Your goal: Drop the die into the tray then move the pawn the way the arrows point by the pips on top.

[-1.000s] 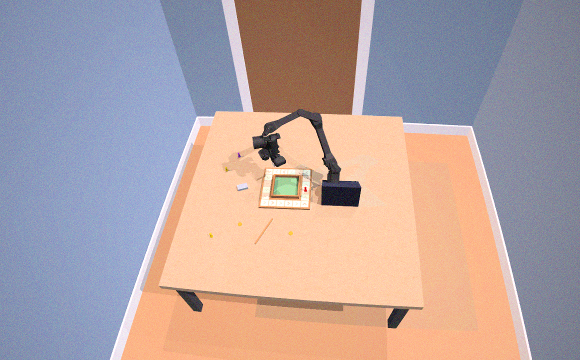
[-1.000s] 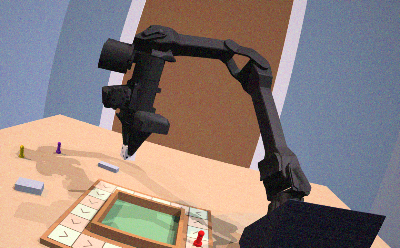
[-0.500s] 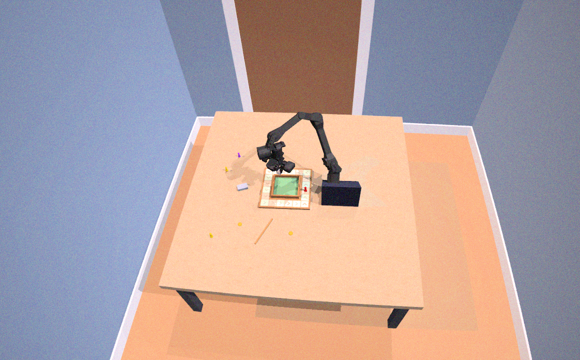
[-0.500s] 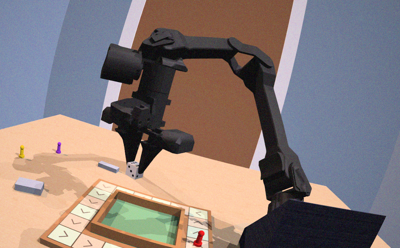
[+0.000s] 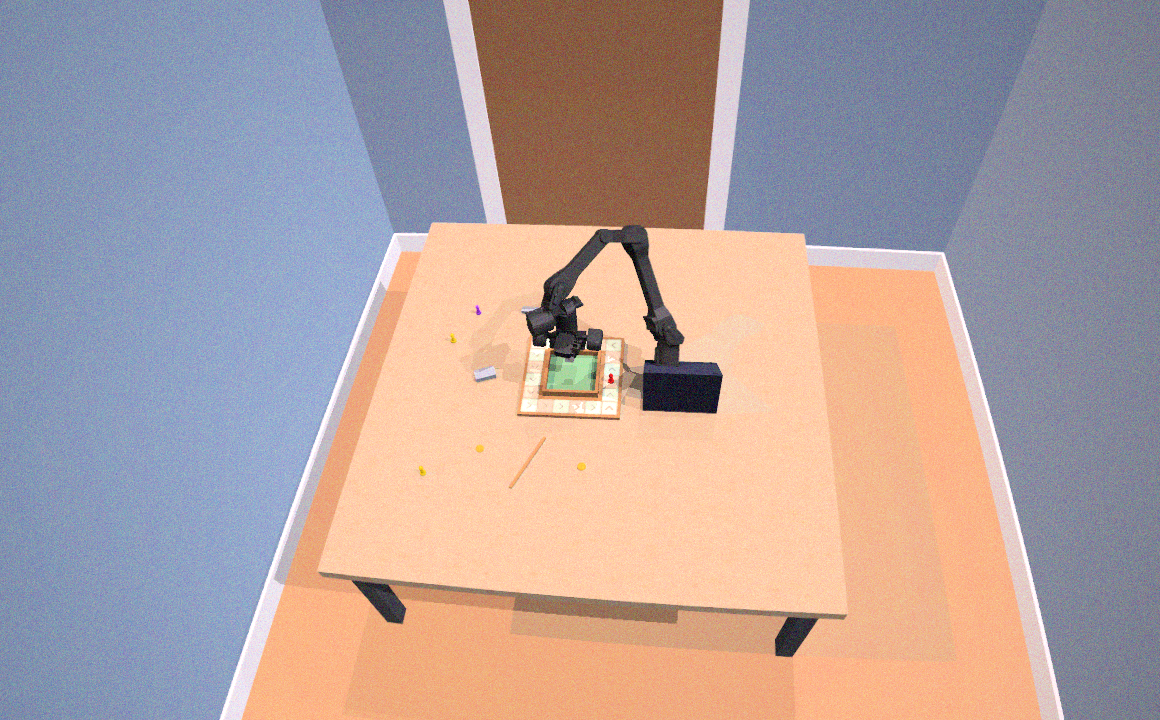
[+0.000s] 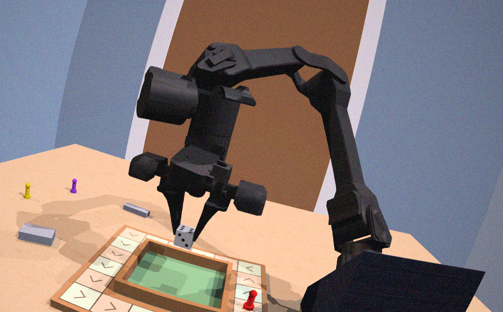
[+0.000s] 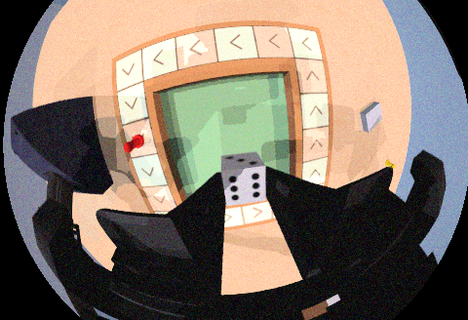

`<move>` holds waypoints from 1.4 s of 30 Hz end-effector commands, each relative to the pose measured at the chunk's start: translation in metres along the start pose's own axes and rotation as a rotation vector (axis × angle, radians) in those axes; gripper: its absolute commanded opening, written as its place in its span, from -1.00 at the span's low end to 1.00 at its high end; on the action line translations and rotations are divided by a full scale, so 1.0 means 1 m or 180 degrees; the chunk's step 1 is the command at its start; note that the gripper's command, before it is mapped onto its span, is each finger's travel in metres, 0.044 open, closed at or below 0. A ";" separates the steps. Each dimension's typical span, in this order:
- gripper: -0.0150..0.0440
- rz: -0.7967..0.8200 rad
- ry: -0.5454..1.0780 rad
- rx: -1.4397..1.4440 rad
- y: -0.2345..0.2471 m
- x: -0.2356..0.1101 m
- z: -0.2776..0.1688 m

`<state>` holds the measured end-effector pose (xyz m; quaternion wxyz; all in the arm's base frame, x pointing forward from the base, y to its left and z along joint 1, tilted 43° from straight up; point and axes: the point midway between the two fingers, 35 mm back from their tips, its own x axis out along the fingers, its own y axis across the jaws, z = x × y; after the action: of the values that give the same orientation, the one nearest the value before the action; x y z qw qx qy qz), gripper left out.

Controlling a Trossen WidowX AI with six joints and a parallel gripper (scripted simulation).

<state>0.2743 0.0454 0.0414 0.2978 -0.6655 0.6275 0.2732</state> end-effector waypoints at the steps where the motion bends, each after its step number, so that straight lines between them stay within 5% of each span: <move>1: -0.49 0.0027 0.0004 -0.0091 0.003 0.003 0.002; 16: -0.49 0.0408 -0.1346 -0.0086 0.014 0.016 0.005; 29: -0.49 0.0097 -0.2629 -0.0076 0.013 0.017 0.007; 42: -0.49 0.0062 -0.2688 -0.0074 0.003 -0.019 -0.024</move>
<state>0.2739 0.0409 0.0703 0.5219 -0.4947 0.4529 0.5270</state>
